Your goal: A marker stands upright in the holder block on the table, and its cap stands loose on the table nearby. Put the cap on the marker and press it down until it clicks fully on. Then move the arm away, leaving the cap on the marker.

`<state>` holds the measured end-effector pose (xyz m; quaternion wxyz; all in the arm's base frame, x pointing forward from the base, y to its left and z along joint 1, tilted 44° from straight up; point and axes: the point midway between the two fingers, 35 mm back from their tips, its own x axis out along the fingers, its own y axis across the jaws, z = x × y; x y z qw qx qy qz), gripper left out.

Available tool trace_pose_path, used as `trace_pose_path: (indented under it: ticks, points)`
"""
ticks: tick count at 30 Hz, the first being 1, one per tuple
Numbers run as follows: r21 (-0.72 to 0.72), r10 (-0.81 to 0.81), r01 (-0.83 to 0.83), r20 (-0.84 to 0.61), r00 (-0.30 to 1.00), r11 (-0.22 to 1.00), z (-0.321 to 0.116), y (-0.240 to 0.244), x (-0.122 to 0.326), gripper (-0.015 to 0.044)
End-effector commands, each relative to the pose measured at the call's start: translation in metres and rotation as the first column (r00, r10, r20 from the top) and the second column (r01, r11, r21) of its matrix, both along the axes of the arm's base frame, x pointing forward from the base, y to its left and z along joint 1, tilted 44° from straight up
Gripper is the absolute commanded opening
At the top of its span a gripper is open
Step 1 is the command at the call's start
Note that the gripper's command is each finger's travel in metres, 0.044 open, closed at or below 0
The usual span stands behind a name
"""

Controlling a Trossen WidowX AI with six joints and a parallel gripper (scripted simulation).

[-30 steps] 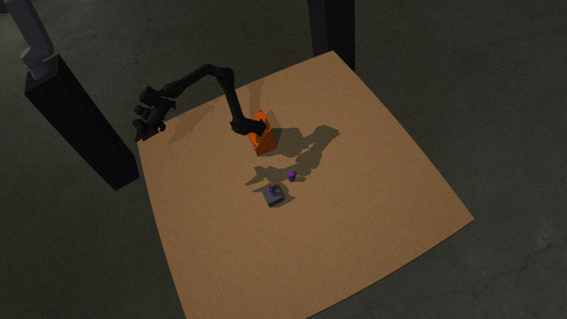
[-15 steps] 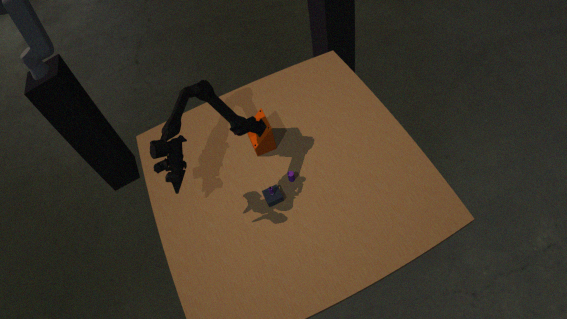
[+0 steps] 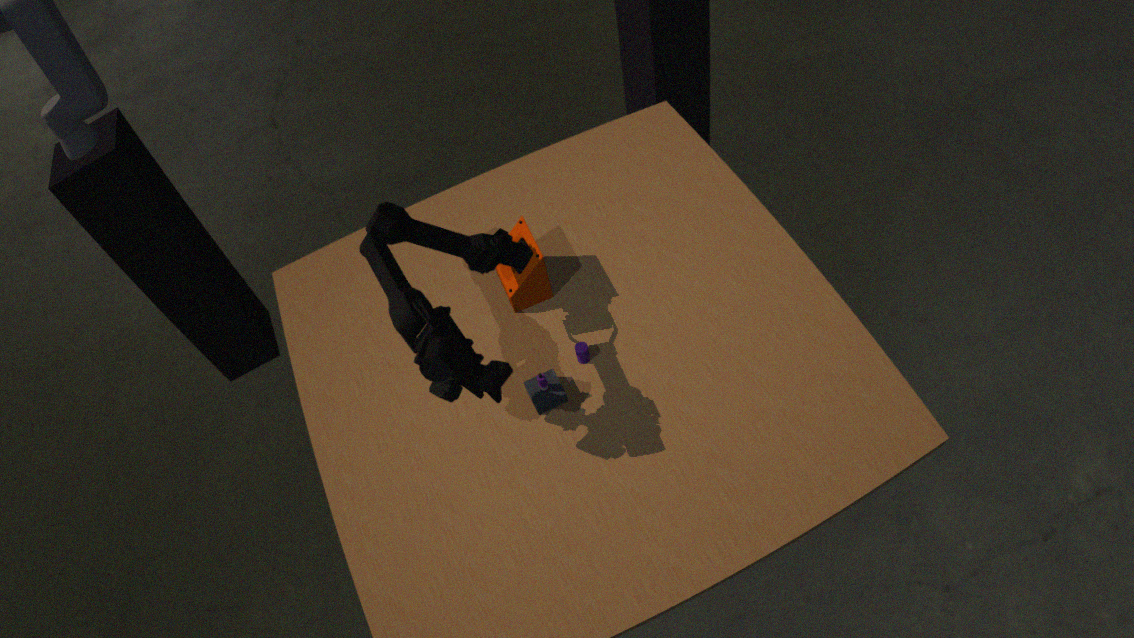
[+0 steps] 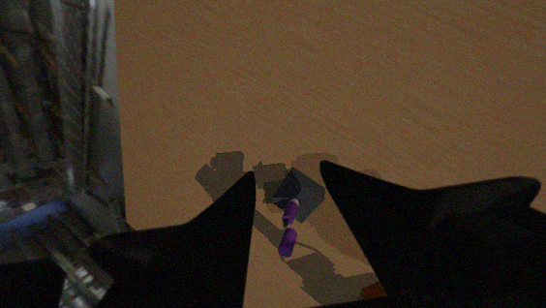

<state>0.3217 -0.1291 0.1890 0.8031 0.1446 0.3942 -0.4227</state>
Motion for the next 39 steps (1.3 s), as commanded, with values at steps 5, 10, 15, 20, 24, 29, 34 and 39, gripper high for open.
trace_pose_path:
  ticks: [5,10,15,20,24,29,34,39]
  points:
    - [0.029,0.267,-0.285,-0.452,0.851,0.958,-0.106,0.078,-0.008,0.0248]
    - [0.062,0.376,-0.501,-0.741,0.556,0.863,-0.169,0.129,-0.044,0.0248]
    - [0.086,0.371,-0.599,-0.851,0.372,0.796,-0.193,0.147,-0.069,0.0248]
    - [0.086,0.372,-0.599,-0.851,0.372,0.796,-0.201,0.139,-0.068,0.0248]
    - [0.085,0.37,-0.599,-0.851,0.372,0.796,-0.218,0.122,-0.07,0.0248]
    - [0.084,0.37,-0.599,-0.851,0.372,0.796,-0.226,0.115,-0.07,0.0248]
    - [0.084,0.37,-0.599,-0.851,0.372,0.796,-0.229,0.112,-0.07,0.0248]
    - [0.084,0.37,-0.599,-0.851,0.372,0.796,-0.234,0.107,-0.07,0.0248]
